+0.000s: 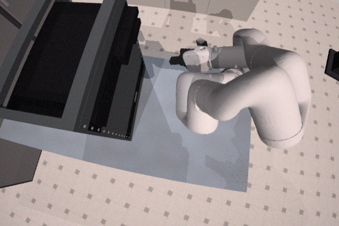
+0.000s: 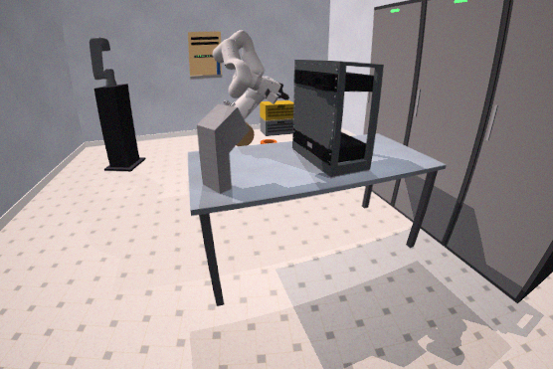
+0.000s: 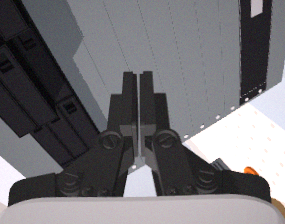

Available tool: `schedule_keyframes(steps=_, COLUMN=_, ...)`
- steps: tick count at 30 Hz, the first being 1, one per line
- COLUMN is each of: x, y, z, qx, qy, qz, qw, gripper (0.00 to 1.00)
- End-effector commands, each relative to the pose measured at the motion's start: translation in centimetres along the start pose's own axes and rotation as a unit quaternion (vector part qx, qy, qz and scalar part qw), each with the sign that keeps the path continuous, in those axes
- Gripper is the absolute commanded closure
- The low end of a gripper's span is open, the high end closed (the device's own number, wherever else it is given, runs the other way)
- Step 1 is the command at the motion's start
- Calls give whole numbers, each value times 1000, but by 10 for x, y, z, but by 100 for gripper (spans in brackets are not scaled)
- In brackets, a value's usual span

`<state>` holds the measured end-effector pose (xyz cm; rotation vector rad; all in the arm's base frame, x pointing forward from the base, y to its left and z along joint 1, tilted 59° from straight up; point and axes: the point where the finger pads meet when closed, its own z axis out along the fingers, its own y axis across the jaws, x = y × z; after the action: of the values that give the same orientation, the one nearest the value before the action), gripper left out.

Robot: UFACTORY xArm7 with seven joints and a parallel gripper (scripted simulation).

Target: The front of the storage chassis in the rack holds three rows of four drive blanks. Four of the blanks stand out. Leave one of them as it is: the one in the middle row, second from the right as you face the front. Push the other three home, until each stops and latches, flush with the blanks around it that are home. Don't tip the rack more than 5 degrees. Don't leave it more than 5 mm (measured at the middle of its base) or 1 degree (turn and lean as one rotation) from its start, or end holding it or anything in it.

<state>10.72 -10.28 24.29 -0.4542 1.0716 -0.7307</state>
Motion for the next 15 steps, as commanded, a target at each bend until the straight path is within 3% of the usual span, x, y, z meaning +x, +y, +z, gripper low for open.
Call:
schedule_keyframes(steps=1, x=0, y=-5, z=-9, qx=17, qy=13, qz=-6, qw=1000, gripper=100)
schedule_keyframes(steps=10, x=-12, y=-40, z=-10, qx=85, qy=0, qz=0, qw=996, gripper=100)
schedule_keyframes(steps=15, x=-19, y=-52, z=-10, qx=104, qy=-14, qz=-34, qw=994, gripper=100)
